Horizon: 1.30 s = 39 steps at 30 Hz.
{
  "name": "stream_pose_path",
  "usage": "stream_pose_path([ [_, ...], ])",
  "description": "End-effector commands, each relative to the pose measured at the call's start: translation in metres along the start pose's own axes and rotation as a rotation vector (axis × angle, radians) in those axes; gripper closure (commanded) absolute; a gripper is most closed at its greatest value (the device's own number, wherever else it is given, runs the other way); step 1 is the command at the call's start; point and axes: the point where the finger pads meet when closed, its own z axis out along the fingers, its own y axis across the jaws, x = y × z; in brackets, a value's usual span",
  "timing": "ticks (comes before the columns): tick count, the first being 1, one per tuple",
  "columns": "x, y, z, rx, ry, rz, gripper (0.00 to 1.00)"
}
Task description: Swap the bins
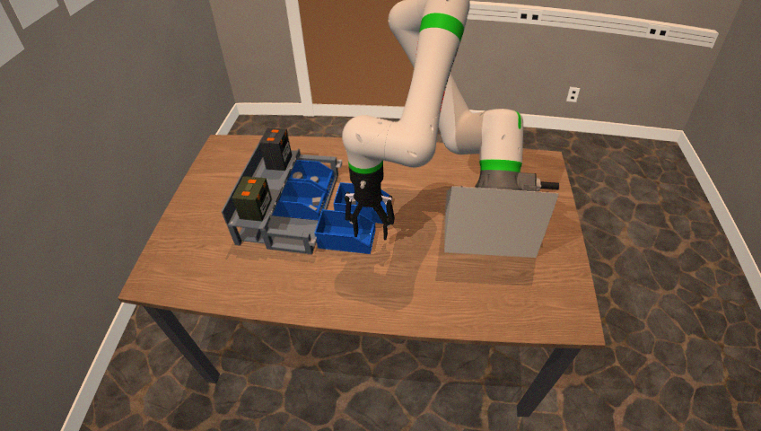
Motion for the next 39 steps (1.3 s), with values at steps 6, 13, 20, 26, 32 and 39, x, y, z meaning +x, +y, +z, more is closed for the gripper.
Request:
stream_pose_path([
  [6,0.0,-0.001,-0.001,0.001,-0.001,0.0,0.38],
  [13,0.0,-0.001,-0.001,0.001,-0.001,0.0,0.38],
  [20,0.0,-0.001,-0.001,0.001,-0.001,0.0,0.38],
  [26,0.0,-0.001,-0.004,0.001,-0.001,0.0,0.38],
  [32,0.0,-0.001,-0.008,0.001,-0.001,0.0,0.38],
  [39,0.0,-0.001,-0.021,0.001,-0.001,0.0,0.38],
])
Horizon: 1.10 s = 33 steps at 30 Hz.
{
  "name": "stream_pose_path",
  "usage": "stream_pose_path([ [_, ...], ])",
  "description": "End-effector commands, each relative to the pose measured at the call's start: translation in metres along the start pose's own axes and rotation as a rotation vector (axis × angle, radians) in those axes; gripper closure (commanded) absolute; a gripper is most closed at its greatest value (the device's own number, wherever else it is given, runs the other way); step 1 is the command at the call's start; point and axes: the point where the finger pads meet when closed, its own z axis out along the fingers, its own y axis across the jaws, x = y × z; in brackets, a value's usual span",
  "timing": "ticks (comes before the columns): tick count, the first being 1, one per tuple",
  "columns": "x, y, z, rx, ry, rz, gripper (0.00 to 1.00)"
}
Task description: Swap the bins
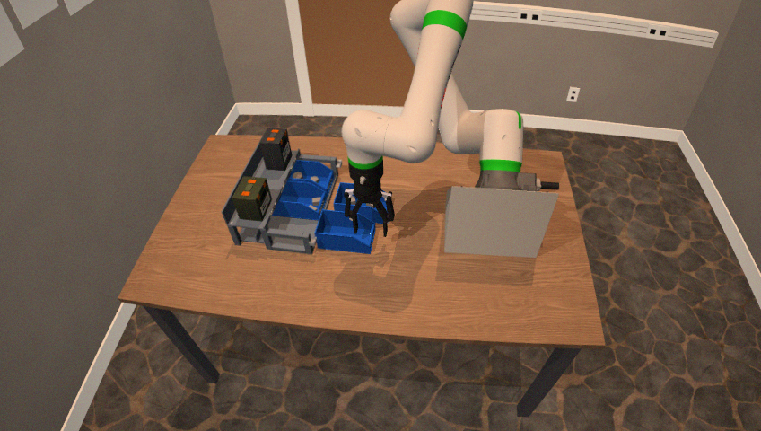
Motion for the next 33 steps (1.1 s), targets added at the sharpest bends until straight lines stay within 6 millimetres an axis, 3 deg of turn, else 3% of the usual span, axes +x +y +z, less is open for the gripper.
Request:
stream_pose_path([
  [1,0.0,-0.001,-0.007,0.001,-0.001,0.0,0.38],
  [22,0.0,0.0,-0.052,0.001,-0.001,0.0,0.38],
  [33,0.0,0.0,-0.063,0.001,-0.001,0.0,0.38],
])
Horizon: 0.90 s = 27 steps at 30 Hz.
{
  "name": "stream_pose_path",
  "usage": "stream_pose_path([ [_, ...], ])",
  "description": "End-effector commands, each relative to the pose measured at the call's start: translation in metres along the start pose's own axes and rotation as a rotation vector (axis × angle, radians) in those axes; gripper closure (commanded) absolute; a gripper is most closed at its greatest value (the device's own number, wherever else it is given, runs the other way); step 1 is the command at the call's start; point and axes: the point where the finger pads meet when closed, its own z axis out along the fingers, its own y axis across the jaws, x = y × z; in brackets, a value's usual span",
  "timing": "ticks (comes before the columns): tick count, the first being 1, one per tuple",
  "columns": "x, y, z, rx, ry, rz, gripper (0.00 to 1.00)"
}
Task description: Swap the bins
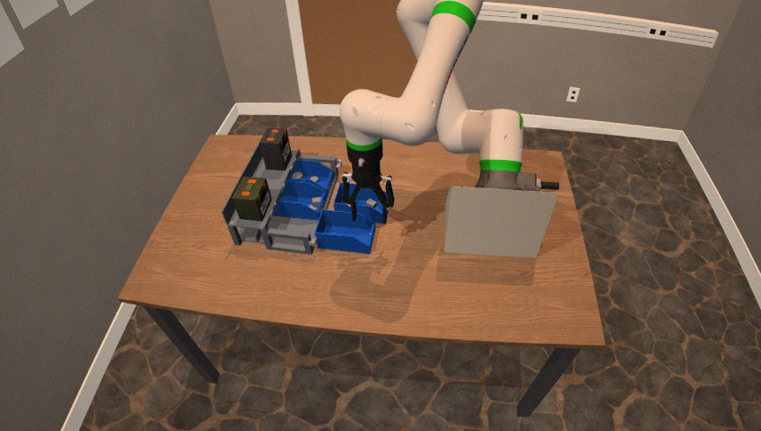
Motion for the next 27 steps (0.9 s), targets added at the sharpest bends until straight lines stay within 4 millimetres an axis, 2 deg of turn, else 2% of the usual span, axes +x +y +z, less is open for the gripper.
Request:
stream_pose_path([
  [1,-0.0004,-0.0005,-0.0031,0.001,-0.001,0.0,0.38],
  [11,-0.0004,-0.0005,-0.0046,0.001,-0.001,0.0,0.38],
  [12,-0.0004,-0.0005,-0.0046,0.001,-0.001,0.0,0.9],
  [27,-0.0004,-0.0005,-0.0046,0.001,-0.001,0.0,0.9],
])
